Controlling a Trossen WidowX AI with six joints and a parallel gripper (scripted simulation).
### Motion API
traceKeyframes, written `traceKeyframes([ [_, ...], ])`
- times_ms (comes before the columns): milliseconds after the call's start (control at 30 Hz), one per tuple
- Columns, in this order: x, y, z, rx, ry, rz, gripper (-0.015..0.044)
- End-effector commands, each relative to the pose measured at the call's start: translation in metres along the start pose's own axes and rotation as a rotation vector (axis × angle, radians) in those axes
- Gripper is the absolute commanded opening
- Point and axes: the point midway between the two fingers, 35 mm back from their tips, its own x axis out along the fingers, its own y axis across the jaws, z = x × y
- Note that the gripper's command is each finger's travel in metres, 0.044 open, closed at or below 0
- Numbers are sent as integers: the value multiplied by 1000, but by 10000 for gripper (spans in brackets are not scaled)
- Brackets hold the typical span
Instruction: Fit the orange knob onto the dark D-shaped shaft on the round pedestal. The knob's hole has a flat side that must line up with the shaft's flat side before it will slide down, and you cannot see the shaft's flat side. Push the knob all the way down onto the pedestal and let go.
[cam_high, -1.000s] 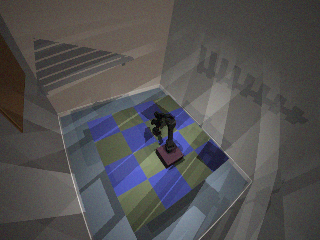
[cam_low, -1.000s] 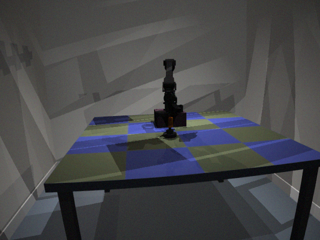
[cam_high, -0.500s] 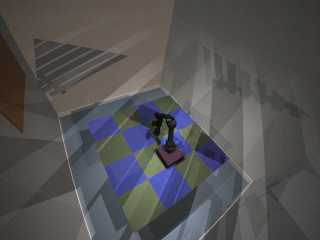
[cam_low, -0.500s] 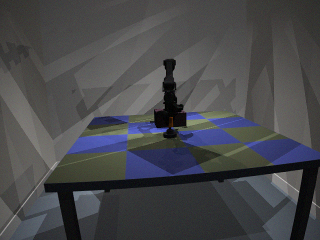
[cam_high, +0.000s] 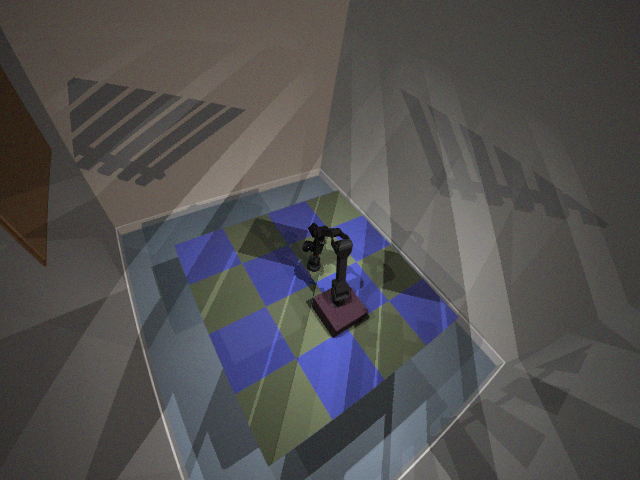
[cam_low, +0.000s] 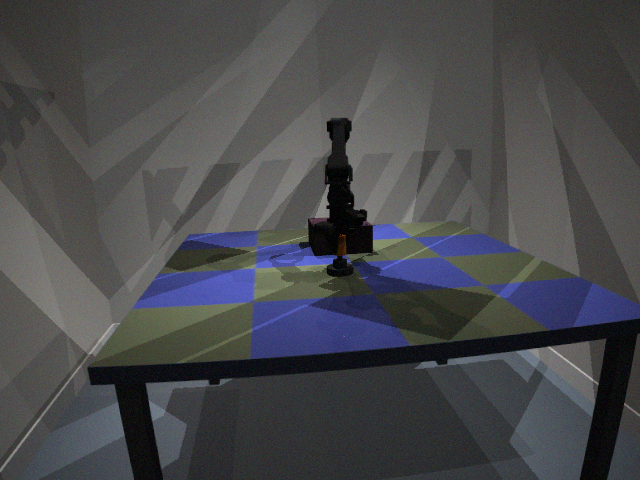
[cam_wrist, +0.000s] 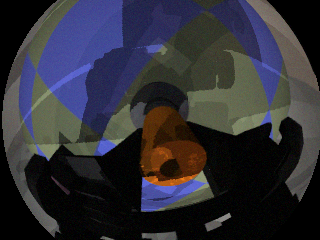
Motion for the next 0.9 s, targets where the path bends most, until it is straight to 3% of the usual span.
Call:
traceKeyframes([
  [0,1,-2,1,-5,-2,-9,0],
  [467,-4,-1,0,-5,-2,-9,0],
  [867,-3,3,-3,-214,-1,-9,0],
])
